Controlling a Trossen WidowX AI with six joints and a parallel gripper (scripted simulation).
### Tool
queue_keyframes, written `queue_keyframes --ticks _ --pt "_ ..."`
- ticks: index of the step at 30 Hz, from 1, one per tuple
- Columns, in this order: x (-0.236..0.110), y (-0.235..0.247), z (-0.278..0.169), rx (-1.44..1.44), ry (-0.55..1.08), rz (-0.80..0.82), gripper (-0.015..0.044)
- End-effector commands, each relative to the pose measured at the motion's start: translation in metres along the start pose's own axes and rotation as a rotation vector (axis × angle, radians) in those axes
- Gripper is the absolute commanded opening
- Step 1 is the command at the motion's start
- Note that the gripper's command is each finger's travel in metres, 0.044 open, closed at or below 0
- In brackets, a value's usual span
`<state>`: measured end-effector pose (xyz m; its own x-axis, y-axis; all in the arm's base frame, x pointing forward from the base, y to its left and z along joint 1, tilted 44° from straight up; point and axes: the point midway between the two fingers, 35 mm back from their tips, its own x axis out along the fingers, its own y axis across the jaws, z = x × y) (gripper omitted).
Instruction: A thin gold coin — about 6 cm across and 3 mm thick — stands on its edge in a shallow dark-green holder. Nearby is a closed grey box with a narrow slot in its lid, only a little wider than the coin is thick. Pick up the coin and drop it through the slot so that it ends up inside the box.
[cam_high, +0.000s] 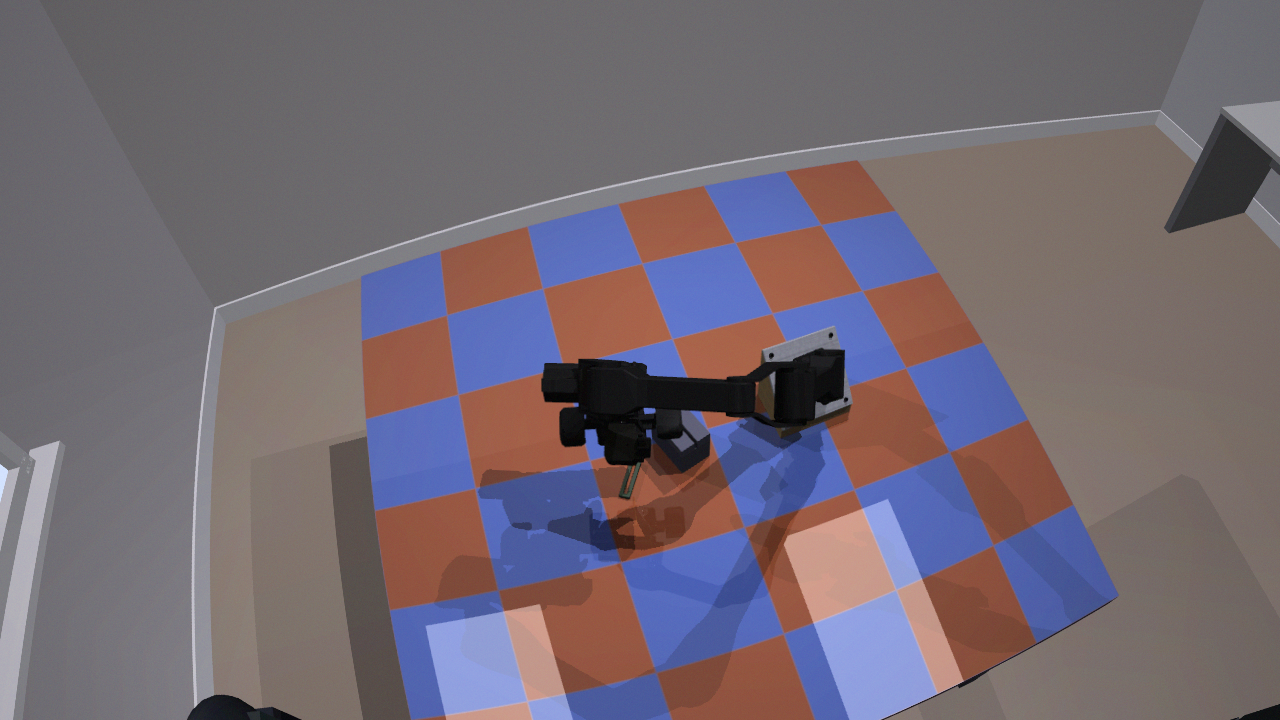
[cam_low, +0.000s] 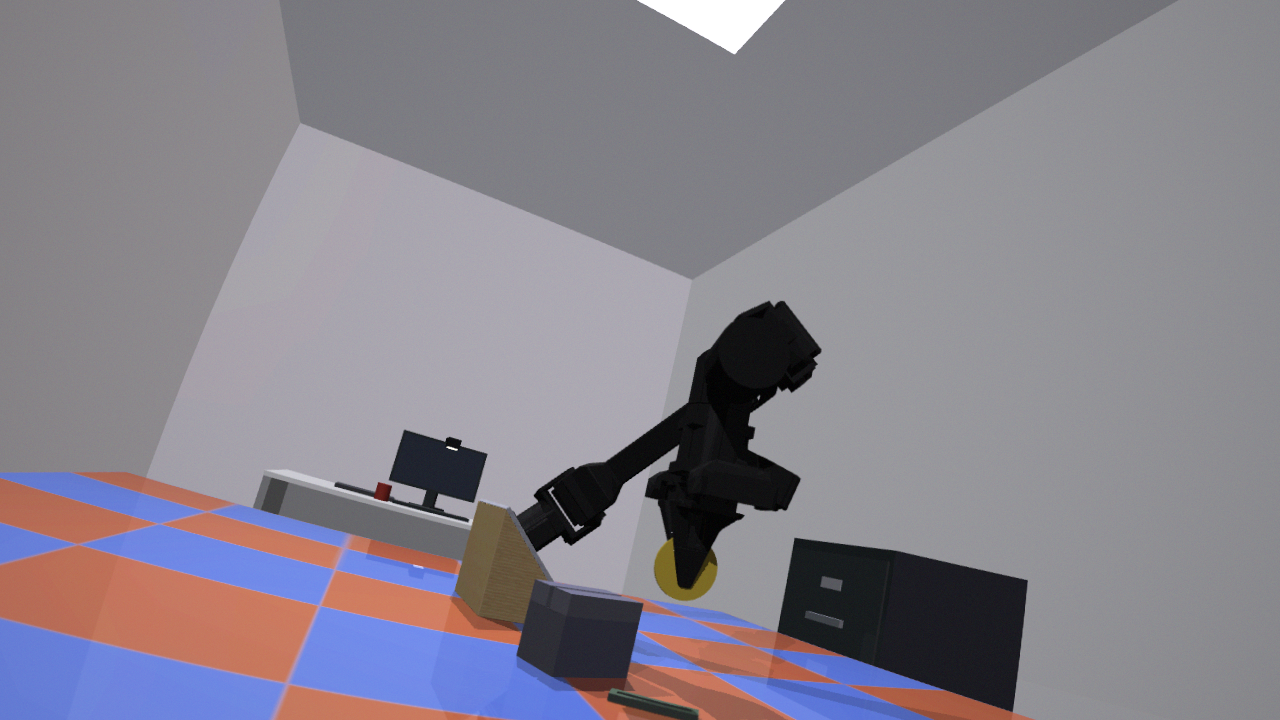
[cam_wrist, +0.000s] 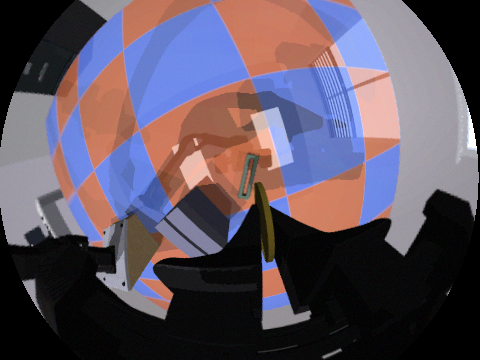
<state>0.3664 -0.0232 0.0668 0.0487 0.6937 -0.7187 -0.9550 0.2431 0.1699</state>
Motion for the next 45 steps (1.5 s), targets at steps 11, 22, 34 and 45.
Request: queue_keyframes --ticks 11,22,34,45 --pt "-0.001 0.001 0.006 -0.496 0.005 0.002 0.0" --pt "-0.002 0.006 0.003 -0.548 0.006 0.002 0.0" --pt "-0.005 0.028 -0.019 -0.546 0.009 0.002 0.0" --pt "-0.005 0.05 -0.036 -0.545 0.011 0.004 0.0"
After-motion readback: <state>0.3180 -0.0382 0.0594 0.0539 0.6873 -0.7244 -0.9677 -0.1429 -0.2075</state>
